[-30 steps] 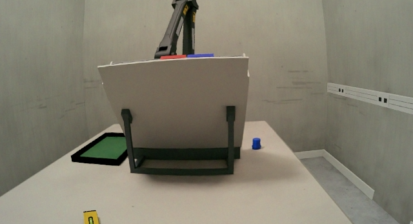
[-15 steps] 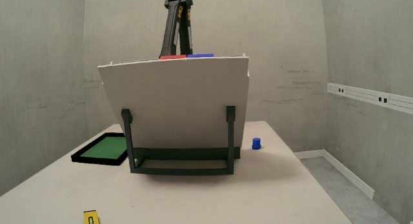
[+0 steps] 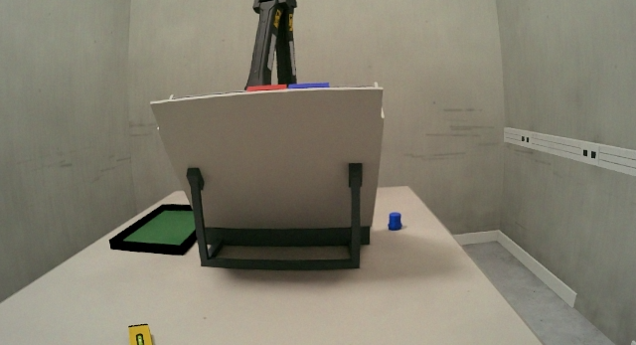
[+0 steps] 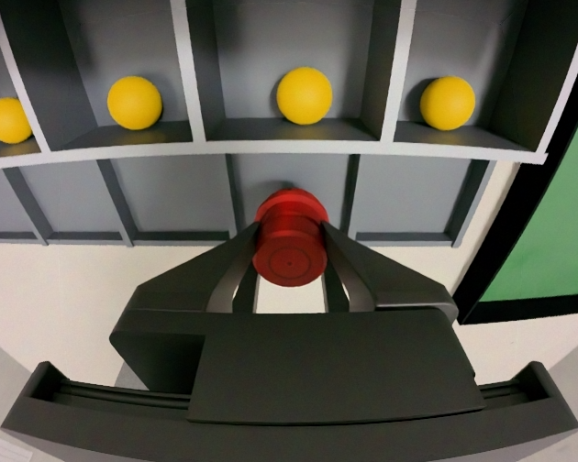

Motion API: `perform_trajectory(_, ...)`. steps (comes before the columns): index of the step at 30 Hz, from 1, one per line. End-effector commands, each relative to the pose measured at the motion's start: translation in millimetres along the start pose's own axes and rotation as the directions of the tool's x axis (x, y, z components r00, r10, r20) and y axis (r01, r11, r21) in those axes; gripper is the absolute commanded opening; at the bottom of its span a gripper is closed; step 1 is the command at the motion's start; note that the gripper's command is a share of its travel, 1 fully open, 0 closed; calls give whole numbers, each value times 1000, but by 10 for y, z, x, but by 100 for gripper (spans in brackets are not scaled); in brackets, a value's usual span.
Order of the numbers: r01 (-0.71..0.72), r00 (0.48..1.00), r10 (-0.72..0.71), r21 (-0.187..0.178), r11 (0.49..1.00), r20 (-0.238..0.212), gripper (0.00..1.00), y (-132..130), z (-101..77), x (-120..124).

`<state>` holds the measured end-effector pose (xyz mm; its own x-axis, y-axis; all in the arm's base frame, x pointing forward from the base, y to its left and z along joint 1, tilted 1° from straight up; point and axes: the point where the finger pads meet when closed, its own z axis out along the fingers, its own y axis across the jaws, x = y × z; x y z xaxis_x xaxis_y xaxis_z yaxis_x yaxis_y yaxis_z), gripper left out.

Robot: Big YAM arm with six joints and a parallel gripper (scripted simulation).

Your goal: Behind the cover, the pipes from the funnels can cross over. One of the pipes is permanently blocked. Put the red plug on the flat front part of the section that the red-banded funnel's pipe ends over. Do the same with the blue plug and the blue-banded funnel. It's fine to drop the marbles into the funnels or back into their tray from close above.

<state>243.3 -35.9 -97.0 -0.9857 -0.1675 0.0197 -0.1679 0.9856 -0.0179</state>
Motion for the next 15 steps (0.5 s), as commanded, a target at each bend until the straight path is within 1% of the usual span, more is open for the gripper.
perform_trajectory(1,1,1000,-1,-2,1000,-2,0,-21,83,-3)
perform_trajectory(9,1,1000,-1,-2,1000,-5,0,-21,181,-6)
perform_trajectory(15,1,1000,-1,-2,1000,-2,0,-22,198,3)
